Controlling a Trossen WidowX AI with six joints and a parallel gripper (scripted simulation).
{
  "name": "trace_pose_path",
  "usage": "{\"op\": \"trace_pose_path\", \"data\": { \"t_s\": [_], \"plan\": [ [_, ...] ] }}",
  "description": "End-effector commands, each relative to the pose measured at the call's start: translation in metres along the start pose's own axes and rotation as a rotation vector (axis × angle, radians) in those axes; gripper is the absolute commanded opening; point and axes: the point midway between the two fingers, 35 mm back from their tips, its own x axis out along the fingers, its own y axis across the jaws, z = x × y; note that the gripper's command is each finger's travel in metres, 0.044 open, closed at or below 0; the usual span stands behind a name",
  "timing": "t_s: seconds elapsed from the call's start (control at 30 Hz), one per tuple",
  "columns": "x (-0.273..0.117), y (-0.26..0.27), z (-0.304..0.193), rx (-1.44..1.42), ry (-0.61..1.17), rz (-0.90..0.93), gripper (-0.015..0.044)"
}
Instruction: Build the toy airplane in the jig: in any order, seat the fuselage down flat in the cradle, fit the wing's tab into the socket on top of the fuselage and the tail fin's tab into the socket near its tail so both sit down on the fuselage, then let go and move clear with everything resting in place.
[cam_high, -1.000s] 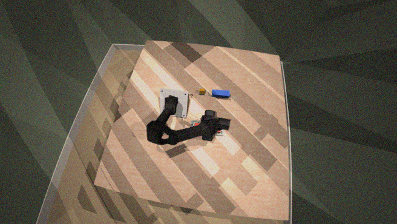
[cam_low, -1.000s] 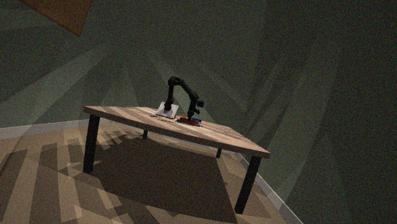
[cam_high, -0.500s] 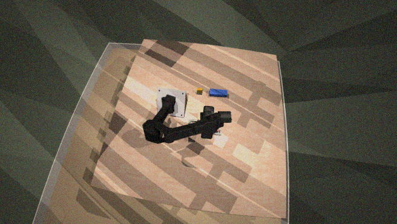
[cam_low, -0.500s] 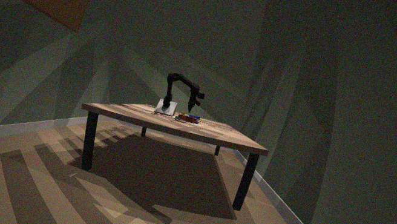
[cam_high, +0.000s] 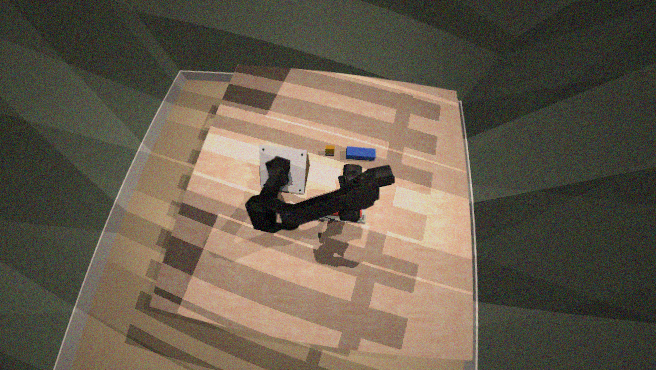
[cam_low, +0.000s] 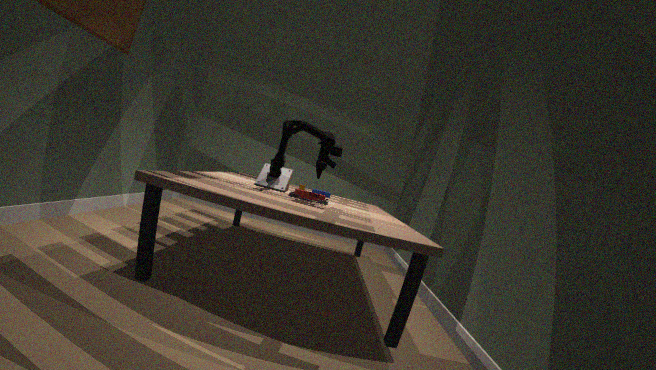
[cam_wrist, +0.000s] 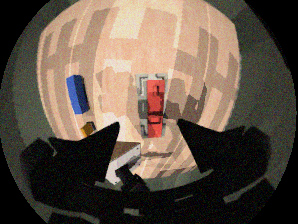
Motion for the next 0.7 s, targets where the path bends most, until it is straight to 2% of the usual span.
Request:
{"op": "trace_pose_path", "data": {
  "t_s": [0.0,0.2,0.4,0.67],
  "plan": [
    [-0.002,0.046,0.024,-0.013,-0.004,0.014,0.0440],
    [0.001,0.136,0.052,-0.012,-0.005,0.020,0.0440],
    [0.015,0.231,0.053,-0.007,-0.003,0.010,0.0440],
    [0.017,0.242,0.052,-0.006,-0.003,0.007,0.0440]
  ]
}}
